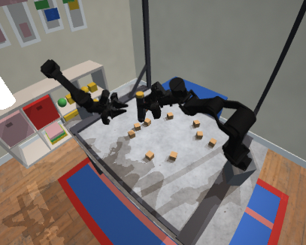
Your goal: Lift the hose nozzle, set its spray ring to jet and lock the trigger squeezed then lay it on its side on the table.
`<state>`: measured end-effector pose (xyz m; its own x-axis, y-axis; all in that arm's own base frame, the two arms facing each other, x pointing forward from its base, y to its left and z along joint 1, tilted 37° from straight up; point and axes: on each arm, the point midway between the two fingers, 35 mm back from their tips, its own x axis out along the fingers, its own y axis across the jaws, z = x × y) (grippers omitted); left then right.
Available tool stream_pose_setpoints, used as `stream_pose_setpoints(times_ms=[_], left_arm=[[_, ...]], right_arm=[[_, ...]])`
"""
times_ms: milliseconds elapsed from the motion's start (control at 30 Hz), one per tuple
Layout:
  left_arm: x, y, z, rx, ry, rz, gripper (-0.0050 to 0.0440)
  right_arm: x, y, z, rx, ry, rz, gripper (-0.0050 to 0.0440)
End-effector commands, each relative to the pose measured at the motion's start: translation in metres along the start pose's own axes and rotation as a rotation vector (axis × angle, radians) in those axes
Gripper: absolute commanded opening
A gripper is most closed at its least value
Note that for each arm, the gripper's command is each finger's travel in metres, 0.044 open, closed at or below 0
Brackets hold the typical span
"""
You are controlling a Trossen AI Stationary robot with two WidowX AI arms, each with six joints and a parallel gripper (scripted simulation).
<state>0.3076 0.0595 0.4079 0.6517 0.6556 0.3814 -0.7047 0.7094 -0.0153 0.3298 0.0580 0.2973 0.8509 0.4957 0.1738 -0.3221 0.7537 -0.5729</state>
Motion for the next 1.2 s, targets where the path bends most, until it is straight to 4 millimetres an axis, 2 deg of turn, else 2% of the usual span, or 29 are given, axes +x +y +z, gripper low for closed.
stream_pose_setpoints(times_ms=[0,367,800,1167], left_arm=[[0.000,0.003,0.011,-0.031,-0.024,0.000,0.0169],[0.000,0.003,0.011,-0.031,-0.024,0.000,0.0169],[0.000,0.003,0.011,-0.031,-0.024,0.000,0.0169],[0.000,0.003,0.011,-0.031,-0.024,0.000,0.0169]], right_arm=[[-0.009,0.000,0.003,-0.003,-0.007,-0.001,0.0171],[-0.036,0.002,0.001,0.001,-0.002,0.008,0.0171],[-0.035,0.004,0.000,0.004,0.000,0.012,0.0171],[-0.030,-0.010,0.004,0.097,0.046,-0.064,0.0171]])
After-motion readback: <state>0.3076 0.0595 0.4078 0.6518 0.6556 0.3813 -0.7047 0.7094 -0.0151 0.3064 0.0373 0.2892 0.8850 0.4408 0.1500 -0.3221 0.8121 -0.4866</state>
